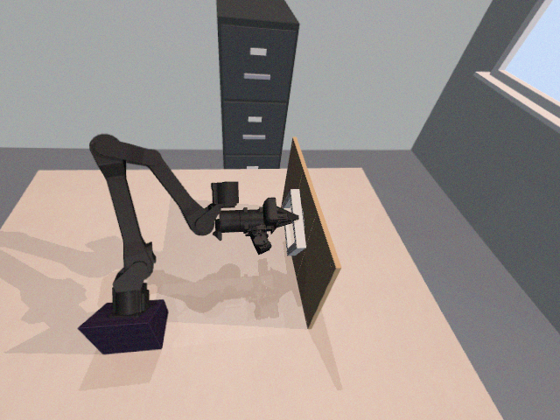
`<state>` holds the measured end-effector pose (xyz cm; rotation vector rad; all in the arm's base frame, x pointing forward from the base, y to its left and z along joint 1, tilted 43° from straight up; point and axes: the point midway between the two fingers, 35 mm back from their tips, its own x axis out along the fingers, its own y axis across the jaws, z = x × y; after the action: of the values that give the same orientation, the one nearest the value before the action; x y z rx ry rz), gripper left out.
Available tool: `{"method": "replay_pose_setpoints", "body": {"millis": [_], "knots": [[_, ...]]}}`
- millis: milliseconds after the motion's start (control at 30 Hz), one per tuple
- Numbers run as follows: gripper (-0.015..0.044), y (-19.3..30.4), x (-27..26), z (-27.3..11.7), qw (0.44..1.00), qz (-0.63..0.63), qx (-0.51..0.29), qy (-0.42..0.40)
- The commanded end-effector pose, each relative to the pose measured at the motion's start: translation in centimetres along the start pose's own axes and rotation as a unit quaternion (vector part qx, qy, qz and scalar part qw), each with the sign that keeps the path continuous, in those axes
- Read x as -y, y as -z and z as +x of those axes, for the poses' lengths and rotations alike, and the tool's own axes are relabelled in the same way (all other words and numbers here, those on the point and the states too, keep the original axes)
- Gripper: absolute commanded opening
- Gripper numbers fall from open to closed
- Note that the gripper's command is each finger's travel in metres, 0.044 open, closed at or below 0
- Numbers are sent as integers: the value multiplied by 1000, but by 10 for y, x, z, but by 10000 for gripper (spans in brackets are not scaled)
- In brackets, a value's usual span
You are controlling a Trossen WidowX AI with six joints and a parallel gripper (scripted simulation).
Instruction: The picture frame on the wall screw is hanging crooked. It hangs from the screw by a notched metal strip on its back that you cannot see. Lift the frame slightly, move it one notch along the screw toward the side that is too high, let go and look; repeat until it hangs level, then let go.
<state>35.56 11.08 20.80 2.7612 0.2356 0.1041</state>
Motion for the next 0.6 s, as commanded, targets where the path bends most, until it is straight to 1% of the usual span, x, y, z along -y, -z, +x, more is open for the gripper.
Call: {"method": "replay_pose_setpoints", "body": {"millis": [0,567], "knots": [[0,1,-1,0,1000,4,-1,-4],[0,2,-3,0,1000,4,-1,-5]]}}
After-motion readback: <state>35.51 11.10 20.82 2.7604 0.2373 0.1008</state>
